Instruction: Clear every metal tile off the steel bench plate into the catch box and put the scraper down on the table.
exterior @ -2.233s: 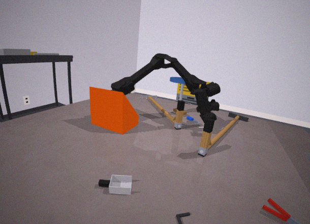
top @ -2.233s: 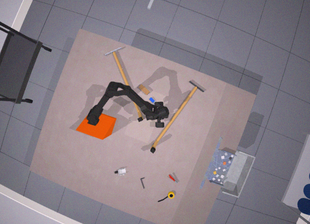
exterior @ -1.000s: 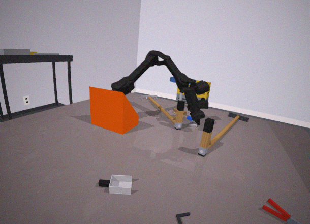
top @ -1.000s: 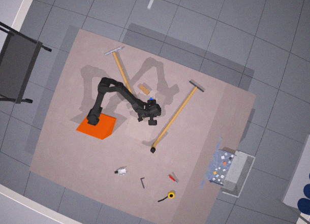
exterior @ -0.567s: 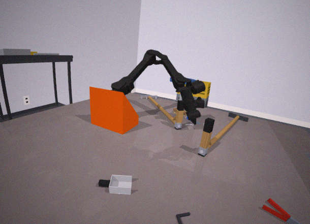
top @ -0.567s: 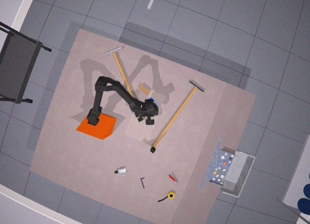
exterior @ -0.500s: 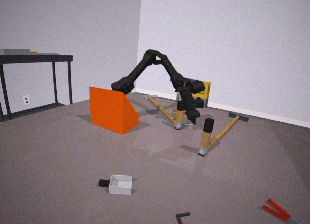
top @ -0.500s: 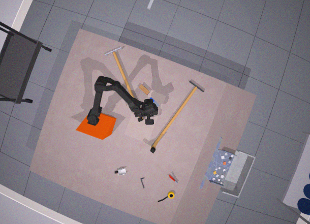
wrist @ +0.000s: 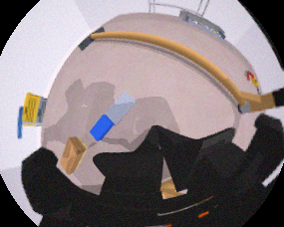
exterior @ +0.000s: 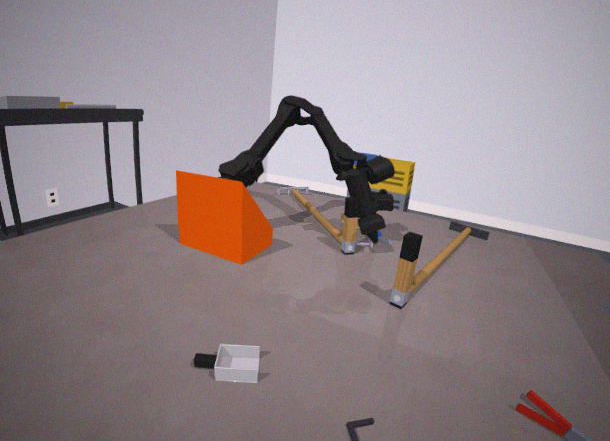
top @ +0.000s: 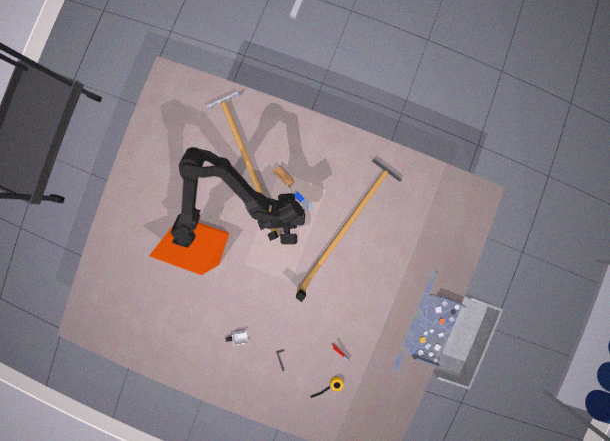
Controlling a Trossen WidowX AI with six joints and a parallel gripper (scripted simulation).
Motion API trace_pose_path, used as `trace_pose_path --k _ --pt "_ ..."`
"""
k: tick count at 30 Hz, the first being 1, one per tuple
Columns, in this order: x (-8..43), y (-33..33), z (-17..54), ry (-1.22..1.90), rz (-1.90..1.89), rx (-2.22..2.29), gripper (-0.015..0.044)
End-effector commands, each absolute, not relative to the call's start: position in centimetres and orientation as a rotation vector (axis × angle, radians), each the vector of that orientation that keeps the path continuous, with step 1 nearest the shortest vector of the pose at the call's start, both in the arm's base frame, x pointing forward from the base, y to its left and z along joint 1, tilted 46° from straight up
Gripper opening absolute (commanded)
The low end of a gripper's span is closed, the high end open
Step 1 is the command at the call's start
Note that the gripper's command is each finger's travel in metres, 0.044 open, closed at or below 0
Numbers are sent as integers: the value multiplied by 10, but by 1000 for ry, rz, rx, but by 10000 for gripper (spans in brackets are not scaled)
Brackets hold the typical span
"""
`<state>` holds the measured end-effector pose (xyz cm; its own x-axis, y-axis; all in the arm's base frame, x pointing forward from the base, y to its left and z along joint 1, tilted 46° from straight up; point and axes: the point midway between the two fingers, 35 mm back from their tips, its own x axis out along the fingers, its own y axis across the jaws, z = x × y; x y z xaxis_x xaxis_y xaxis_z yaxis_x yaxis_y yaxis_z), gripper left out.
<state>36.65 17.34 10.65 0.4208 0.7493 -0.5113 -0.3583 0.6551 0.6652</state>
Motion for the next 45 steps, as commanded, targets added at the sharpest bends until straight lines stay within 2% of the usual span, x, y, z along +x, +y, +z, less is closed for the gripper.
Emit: trace_pose_path --k 1,9,37,45 --pt "358 174 104 898 730 511 0" --pt "345 173 101 899 730 511 0" --pt "349 101 170 889 728 502 0" --pt "353 93 169 954 666 595 0"
